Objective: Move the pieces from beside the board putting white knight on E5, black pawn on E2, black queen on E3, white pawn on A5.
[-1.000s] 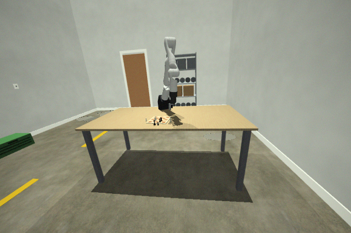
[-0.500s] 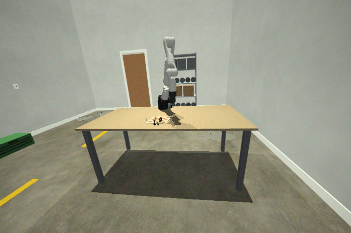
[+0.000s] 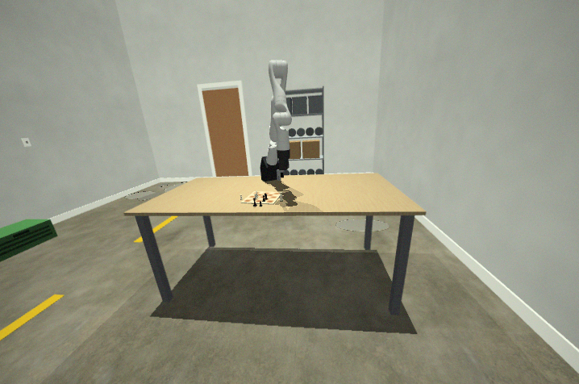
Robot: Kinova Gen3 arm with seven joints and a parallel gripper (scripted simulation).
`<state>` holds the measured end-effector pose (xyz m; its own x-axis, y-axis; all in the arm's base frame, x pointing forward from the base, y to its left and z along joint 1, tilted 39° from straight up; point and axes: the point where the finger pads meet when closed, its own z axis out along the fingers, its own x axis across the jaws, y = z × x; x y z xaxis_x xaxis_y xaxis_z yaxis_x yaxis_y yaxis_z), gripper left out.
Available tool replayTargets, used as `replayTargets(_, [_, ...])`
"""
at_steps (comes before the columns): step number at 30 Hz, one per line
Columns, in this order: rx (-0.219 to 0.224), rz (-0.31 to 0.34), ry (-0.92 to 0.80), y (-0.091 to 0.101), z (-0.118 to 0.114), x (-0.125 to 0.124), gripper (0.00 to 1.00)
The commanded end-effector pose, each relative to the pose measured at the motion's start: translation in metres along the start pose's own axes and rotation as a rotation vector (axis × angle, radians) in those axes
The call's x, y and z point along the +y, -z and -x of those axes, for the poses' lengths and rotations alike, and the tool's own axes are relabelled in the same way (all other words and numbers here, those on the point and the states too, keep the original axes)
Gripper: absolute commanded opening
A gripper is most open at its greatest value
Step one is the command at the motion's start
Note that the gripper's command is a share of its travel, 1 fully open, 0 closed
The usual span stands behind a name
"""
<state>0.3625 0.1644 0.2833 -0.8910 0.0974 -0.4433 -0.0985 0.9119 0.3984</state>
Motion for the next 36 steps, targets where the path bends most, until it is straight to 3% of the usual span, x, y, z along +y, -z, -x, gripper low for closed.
replayTargets(1, [-0.004, 0.008, -0.003, 0.0011, 0.0009, -0.0010, 1.00])
replayTargets(36, [-0.018, 0.033, -0.010, 0.0026, 0.0036, -0.0040, 1.00])
